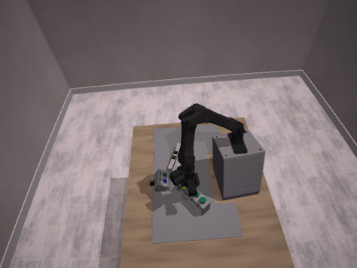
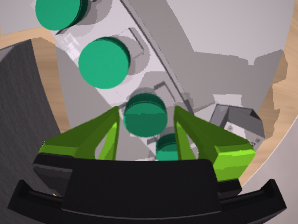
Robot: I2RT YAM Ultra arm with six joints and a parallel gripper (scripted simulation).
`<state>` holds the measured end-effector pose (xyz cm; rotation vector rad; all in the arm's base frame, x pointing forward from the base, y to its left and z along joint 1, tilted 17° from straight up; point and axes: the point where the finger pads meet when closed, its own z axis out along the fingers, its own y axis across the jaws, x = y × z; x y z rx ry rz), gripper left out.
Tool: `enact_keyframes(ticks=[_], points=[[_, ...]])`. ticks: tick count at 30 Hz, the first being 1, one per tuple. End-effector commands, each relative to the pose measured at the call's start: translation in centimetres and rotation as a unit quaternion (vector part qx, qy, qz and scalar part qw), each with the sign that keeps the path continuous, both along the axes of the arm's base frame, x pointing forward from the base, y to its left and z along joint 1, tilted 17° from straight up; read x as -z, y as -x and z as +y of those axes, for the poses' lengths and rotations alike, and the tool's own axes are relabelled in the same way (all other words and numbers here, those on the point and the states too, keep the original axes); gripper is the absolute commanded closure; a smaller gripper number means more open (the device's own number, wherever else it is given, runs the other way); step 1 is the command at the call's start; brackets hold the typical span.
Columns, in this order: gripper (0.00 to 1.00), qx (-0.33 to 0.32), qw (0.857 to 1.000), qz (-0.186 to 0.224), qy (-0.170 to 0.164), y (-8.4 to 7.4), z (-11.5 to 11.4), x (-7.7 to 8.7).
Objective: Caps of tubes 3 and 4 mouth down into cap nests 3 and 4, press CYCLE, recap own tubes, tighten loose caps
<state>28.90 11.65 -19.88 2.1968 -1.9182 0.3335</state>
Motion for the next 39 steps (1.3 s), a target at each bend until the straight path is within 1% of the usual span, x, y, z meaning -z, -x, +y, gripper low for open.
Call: enact_keyframes(ticks=[1,2,3,5,6,7,8,10,12,13,14,15,16,17,19,20,21,22,23,24,25,26,29,32,33,34,35,36,37,38,39], points=[[0.51,0.112,0.993,-0.042,-0.009,-0.50,0.42,-0.30],[0.51,0.152,0.987,-0.054,-0.011,-0.50,0.42,-0.30],[0.51,0.152,0.987,-0.054,-0.011,-0.50,0.42,-0.30],[0.51,0.221,0.972,-0.076,-0.014,-0.50,0.42,-0.30],[0.51,0.230,0.970,-0.078,-0.014,-0.50,0.42,-0.30],[0.51,0.268,0.959,-0.090,-0.016,-0.50,0.42,-0.30],[0.51,0.268,0.959,-0.090,-0.016,-0.50,0.42,-0.30],[0.51,0.335,0.936,-0.111,-0.019,-0.50,0.42,-0.30],[0.51,0.335,0.936,-0.111,-0.019,-0.50,0.42,-0.30],[0.51,0.380,0.916,-0.125,-0.021,-0.50,0.42,-0.30],[0.51,0.413,0.900,-0.135,-0.022,-0.50,0.42,-0.30],[0.51,0.416,0.899,-0.136,-0.022,-0.50,0.42,-0.30],[0.51,0.452,0.880,-0.147,-0.024,-0.50,0.42,-0.30],[0.51,0.452,0.880,-0.147,-0.024,-0.50,0.42,-0.30],[0.51,0.514,0.841,-0.166,-0.026,-0.50,0.42,-0.30],[0.51,0.520,0.837,-0.167,-0.026,-0.50,0.42,-0.30],[0.51,0.553,0.814,-0.178,-0.028,-0.50,0.42,-0.30],[0.51,0.553,0.814,-0.178,-0.028,-0.50,0.42,-0.30],[0.51,0.585,0.789,-0.187,-0.029,-0.50,0.42,-0.30],[0.51,0.609,0.768,-0.194,-0.030,-0.50,0.42,-0.30],[0.51,0.616,0.762,-0.197,-0.030,-0.50,0.42,-0.30],[0.51,0.645,0.735,-0.206,-0.031,-0.50,0.42,-0.30],[0.51,0.646,0.735,-0.206,-0.031,-0.50,0.42,-0.30],[0.51,0.726,0.647,-0.230,-0.035,-0.50,0.42,-0.30],[0.51,0.728,0.644,-0.231,-0.035,-0.49,0.42,-0.29],[0.51,0.753,0.612,-0.238,-0.036,-0.48,0.42,-0.29],[0.51,0.753,0.612,-0.238,-0.036,-0.47,0.43,-0.29],[0.51,0.777,0.579,-0.245,-0.036,-0.45,0.43,-0.29],[0.51,0.796,0.550,-0.251,-0.037,-0.44,0.44,-0.29],[0.51,0.799,0.544,-0.252,-0.037,-0.43,0.44,-0.29],[0.51,0.820,0.509,-0.258,-0.038,-0.42,0.44,-0.28]])
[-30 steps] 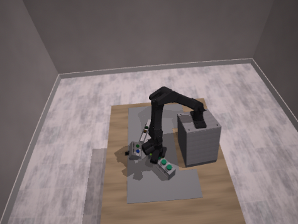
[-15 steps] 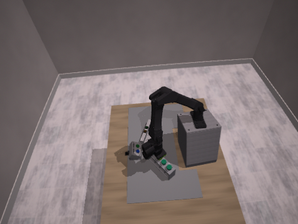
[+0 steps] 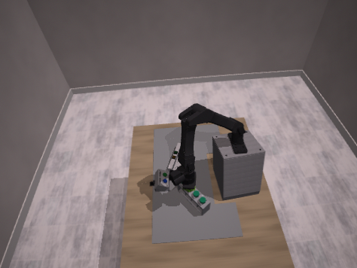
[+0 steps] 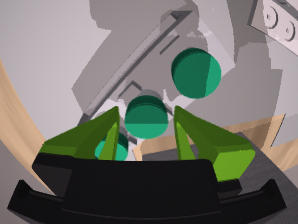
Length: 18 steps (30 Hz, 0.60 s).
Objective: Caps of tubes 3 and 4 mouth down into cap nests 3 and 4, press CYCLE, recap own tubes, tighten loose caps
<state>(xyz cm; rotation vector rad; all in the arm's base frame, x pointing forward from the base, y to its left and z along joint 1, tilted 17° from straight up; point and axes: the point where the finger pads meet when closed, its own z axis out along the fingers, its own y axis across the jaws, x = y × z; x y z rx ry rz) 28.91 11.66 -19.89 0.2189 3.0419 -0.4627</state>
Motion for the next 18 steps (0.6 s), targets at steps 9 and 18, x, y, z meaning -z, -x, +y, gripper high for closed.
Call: enact_keyframes(ticks=[9,18], points=[[0.51,0.299,0.949,-0.099,-0.017,-0.32,0.45,-0.28],[0.51,0.413,0.901,-0.134,-0.022,-0.21,0.46,-0.28]])
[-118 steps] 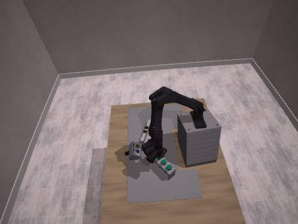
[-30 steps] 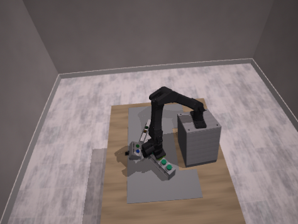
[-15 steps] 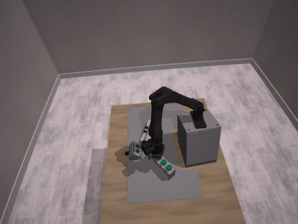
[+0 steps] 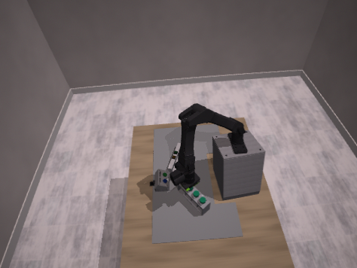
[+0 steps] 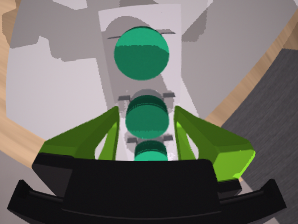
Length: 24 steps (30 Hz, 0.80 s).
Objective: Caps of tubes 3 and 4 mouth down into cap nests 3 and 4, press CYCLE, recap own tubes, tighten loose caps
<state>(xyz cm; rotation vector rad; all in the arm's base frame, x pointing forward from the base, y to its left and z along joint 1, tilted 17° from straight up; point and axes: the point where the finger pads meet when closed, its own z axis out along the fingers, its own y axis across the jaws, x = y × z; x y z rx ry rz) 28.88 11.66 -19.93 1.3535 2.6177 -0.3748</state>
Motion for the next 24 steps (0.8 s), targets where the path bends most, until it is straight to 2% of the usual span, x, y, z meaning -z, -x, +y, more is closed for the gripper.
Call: enact_keyframes(ticks=[1,6,7,19,21,23,24], points=[[0.51,0.040,0.999,-0.019,-0.005,-0.23,0.46,-0.33],[0.51,0.040,0.999,-0.019,-0.005,-0.20,0.48,-0.34],[1.00,0.040,0.999,-0.019,-0.005,-0.20,0.48,-0.34],[1.00,0.040,0.999,-0.019,-0.005,-0.21,0.48,-0.34],[1.00,-0.008,1.000,-0.004,-0.003,-0.20,0.49,-0.34],[1.00,-0.008,1.000,-0.004,-0.003,-0.20,0.49,-0.34],[1.00,-0.032,0.999,0.003,-0.002,-0.20,0.49,-0.34]])
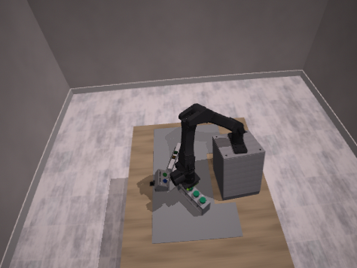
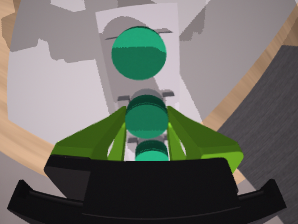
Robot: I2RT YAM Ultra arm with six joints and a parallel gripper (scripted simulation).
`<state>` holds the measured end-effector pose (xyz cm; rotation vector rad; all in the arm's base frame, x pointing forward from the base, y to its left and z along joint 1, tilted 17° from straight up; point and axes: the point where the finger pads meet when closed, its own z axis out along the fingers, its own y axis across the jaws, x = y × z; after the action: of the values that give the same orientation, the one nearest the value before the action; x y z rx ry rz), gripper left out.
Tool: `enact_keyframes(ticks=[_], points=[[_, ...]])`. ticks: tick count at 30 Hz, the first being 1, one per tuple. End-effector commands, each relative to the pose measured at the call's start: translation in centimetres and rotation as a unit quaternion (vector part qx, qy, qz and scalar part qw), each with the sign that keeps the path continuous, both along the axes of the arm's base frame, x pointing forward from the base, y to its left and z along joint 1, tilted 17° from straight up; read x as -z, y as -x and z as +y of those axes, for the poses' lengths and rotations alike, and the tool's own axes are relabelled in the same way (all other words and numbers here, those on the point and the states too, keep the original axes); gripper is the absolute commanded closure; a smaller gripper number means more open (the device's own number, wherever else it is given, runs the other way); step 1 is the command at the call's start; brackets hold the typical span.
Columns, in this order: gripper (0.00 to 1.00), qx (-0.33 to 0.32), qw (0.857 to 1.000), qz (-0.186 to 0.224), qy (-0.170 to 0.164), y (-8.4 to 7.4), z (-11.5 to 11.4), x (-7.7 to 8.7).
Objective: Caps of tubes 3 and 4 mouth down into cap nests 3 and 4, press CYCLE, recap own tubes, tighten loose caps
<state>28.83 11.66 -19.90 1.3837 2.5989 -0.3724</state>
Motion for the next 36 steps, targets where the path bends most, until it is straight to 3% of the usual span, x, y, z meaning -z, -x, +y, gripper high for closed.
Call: enact_keyframes(ticks=[1,7,14,16,23,31,33,36], points=[[1.00,-0.067,0.998,0.014,-0.001,-0.25,0.49,-0.32],[1.00,-0.209,0.976,0.058,0.006,-0.25,0.49,-0.33],[1.00,-0.368,0.924,0.107,0.013,-0.25,0.50,-0.34],[1.00,-0.368,0.924,0.107,0.013,-0.25,0.50,-0.34],[1.00,-0.515,0.843,0.153,0.019,-0.25,0.50,-0.35],[1.00,-0.665,0.719,0.200,0.027,-0.25,0.51,-0.36],[1.00,-0.665,0.719,0.200,0.027,-0.25,0.51,-0.36],[1.00,-0.714,0.665,0.216,0.029,-0.25,0.51,-0.37]])
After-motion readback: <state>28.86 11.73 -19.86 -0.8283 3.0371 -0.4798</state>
